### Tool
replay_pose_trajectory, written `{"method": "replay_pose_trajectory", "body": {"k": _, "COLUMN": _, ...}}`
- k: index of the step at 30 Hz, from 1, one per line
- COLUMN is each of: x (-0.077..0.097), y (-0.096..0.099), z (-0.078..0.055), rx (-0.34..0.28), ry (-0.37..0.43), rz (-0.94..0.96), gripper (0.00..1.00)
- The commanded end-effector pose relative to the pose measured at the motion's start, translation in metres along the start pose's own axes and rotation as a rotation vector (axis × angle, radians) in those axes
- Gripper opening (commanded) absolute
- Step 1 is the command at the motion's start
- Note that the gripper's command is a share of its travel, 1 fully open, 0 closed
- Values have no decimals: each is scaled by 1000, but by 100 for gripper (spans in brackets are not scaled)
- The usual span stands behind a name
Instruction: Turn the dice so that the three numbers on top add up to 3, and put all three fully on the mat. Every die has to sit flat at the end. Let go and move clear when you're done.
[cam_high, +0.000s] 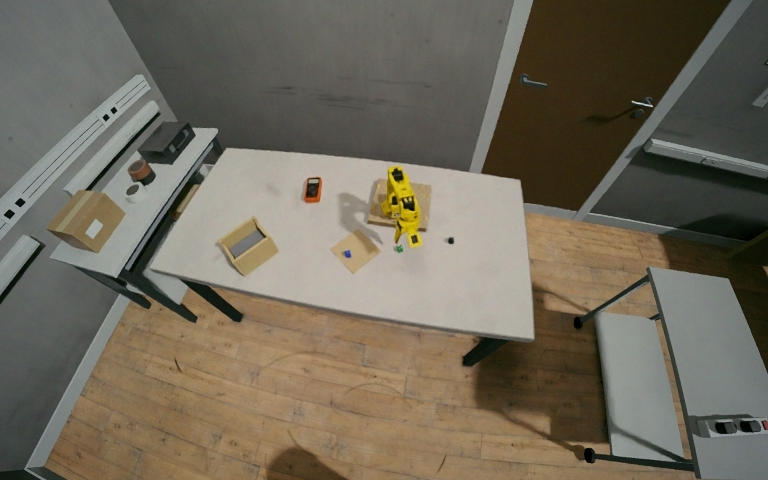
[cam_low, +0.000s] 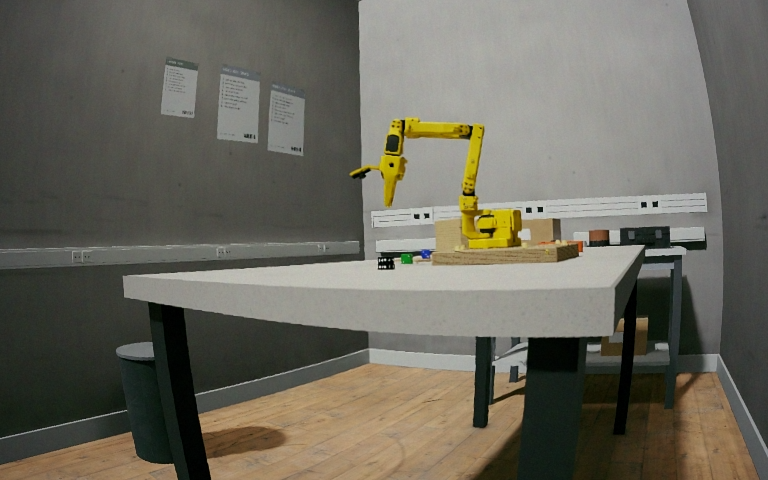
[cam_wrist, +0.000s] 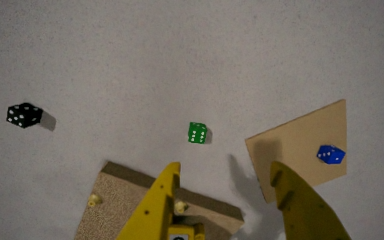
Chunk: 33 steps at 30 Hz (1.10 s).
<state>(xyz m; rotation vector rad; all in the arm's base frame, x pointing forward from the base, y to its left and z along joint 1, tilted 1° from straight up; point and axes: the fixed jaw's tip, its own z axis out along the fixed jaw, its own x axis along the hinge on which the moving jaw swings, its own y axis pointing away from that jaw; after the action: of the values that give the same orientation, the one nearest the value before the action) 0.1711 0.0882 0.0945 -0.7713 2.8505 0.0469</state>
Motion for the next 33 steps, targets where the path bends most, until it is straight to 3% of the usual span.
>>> {"method": "replay_pose_trajectory", "body": {"k": 1, "x": -1, "y": 2, "z": 1, "rx": -4, "ry": 30, "rz": 76, "gripper": 28}}
{"method": "replay_pose_trajectory", "body": {"k": 24, "x": -2, "y": 3, "z": 4, "rx": -3, "ry": 62, "rz": 167, "gripper": 28}}
{"method": "replay_pose_trajectory", "body": {"k": 28, "x": 1, "y": 3, "z": 12, "rx": -3, "ry": 114, "rz": 167, "gripper": 28}}
{"method": "replay_pose_trajectory", "body": {"k": 33, "x": 11, "y": 4, "z": 31, "rx": -2, "ry": 241, "rz": 166, "gripper": 28}}
